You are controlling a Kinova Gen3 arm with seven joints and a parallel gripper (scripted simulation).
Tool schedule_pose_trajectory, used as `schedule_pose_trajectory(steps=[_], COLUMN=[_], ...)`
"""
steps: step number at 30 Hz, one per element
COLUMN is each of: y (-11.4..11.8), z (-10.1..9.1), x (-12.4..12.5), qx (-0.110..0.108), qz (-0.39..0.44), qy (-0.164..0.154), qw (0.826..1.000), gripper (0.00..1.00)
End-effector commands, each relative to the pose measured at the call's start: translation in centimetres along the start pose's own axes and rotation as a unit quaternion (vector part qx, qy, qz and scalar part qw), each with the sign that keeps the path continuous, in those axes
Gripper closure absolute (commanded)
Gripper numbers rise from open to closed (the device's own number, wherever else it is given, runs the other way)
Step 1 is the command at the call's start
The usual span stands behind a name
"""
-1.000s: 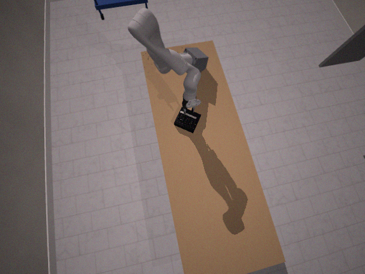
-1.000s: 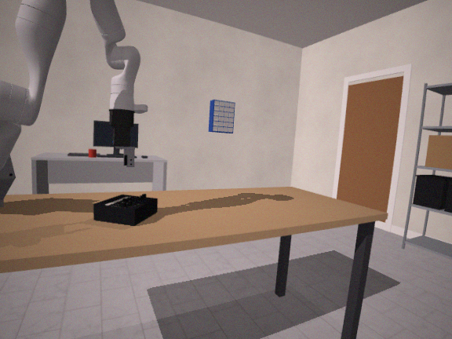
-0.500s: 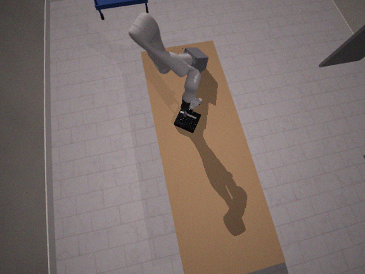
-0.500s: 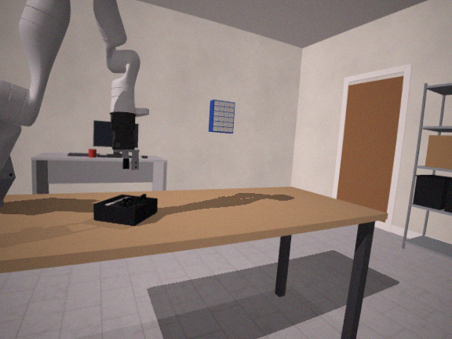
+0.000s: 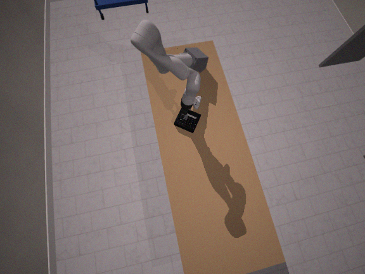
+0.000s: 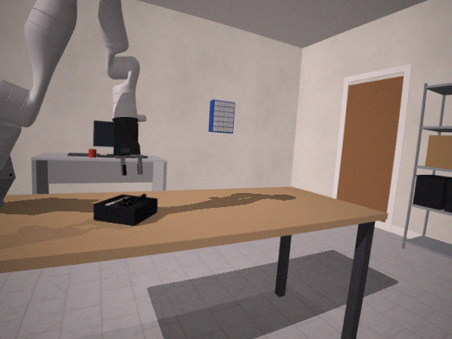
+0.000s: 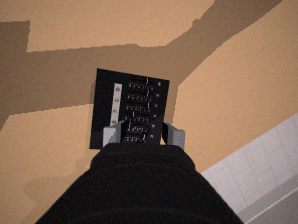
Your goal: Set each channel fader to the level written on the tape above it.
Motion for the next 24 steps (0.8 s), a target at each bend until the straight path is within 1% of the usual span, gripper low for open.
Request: schedule_pose_trajectory(steps=[1,4,7,10,13,15,24], y=[0.1,0.1,0.2,0.2,0.3,0.3,0.7], z=[0.7,1.1,1.6,2.0,2.5,2.5,3.5], x=[-0.2,-0.3,-0.4,-0.5,-0.6,-0.6,-0.8], qx=[-0.001,-0.010,-0.017,-0.025,-0.032,-0.032,-0.048], qz=[-0.046,-0.119,-0.191,-0.261,-0.326,-0.326,-0.488], qy=[-0.007,-0.011,-0.015,-0.019,-0.023,-0.023,-0.035], qw=[0.999,0.993,0.981,0.965,0.945,0.945,0.871], gripper=[0.00,0.00,0.00,0.00,0.00,0.00,0.00])
Point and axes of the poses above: the point where the finger pads meet when closed, its own z axis out along the fingers, its own y axis across the jaws, x = y × z, the point moved 6 cm from there along -z, back along the fingers, and after that the axes turned 3 degrees about -z, right-handed, at the moved point
